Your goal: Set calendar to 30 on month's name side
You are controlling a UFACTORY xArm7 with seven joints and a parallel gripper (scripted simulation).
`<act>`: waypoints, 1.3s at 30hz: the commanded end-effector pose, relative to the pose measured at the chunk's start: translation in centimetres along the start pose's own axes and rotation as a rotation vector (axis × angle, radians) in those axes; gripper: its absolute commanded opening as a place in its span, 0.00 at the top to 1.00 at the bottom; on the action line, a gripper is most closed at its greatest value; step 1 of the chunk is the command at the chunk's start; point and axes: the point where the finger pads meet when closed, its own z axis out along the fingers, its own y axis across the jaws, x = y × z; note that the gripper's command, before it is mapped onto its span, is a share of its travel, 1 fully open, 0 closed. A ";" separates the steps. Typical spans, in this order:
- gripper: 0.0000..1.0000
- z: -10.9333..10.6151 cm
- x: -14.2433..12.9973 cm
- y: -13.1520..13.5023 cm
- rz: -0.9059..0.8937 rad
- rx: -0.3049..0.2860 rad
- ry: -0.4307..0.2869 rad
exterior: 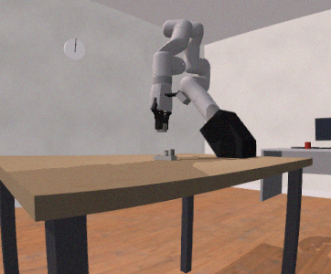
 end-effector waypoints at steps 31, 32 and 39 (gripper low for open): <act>0.71 5.9 0.1 0.2 0.000 -0.003 0.001; 0.71 5.9 0.1 0.2 0.000 -0.003 0.001; 0.71 5.9 0.1 0.2 0.000 -0.003 0.001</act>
